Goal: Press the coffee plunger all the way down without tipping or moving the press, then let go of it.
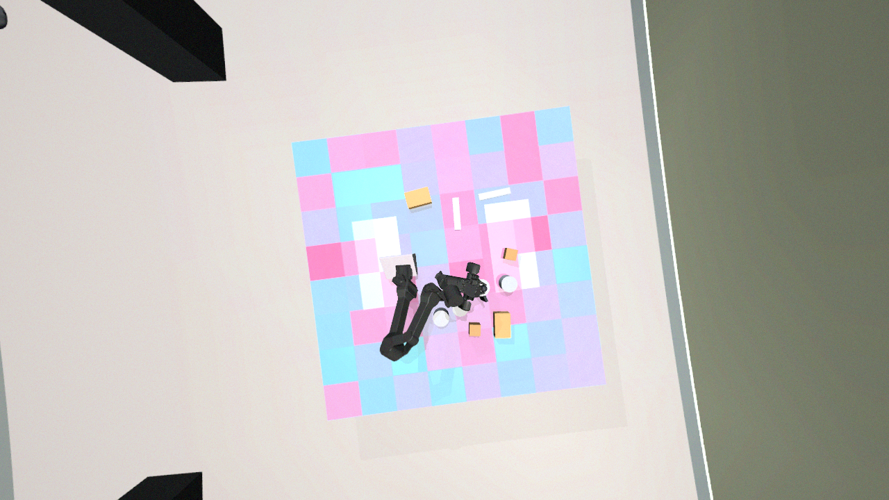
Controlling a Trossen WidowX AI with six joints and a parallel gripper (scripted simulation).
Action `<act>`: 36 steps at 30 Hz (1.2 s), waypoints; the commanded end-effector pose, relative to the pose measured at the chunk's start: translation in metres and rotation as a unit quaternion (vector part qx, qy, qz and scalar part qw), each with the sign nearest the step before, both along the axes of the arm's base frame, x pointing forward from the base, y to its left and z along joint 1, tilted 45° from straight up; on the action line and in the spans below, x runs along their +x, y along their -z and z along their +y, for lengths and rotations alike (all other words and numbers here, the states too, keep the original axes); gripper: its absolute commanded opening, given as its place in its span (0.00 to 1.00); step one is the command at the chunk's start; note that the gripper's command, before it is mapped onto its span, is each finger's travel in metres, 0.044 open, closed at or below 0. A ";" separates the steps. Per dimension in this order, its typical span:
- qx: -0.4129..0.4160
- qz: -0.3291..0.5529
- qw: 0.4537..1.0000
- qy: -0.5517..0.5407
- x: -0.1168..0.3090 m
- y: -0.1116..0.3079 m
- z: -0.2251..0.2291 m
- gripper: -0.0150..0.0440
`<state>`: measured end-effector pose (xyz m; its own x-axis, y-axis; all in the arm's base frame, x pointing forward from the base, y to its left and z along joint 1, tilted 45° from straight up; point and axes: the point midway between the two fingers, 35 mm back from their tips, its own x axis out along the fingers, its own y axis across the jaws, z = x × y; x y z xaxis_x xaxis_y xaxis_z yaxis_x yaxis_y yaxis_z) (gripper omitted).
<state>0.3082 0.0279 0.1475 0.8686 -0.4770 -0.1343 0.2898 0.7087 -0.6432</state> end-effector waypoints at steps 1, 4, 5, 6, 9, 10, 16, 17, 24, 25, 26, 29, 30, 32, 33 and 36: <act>0.000 0.000 1.000 0.000 0.000 0.000 0.000 0.46; 0.000 0.000 1.000 0.000 0.000 0.000 0.000 0.46; 0.000 0.000 1.000 0.000 0.000 0.000 0.000 0.50; 0.000 0.000 1.000 0.000 0.000 0.000 0.000 0.55; 0.000 0.000 1.000 0.000 0.000 0.000 0.000 0.68; 0.000 0.000 1.000 0.000 0.000 0.000 0.000 0.73; 0.000 0.000 1.000 0.000 0.000 0.000 0.000 0.99; 0.000 0.000 1.000 0.000 0.000 0.000 0.000 1.00; 0.002 0.004 1.000 -0.016 0.002 -0.011 0.016 1.00; 0.003 0.006 1.000 -0.014 0.001 -0.013 0.019 1.00; 0.004 0.009 1.000 -0.012 -0.002 -0.016 0.023 1.00; 0.002 0.014 1.000 -0.002 -0.014 -0.033 0.040 1.00; 0.000 0.013 1.000 0.002 -0.021 -0.041 0.045 1.00; -0.006 0.010 1.000 0.006 -0.031 -0.053 0.051 1.00; -0.007 0.009 1.000 0.006 -0.032 -0.055 0.052 1.00; -0.007 0.009 1.000 0.006 -0.032 -0.055 0.052 1.00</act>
<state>0.2925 0.0700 0.1759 0.8629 -0.4763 -0.1689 0.2548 0.6986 -0.6686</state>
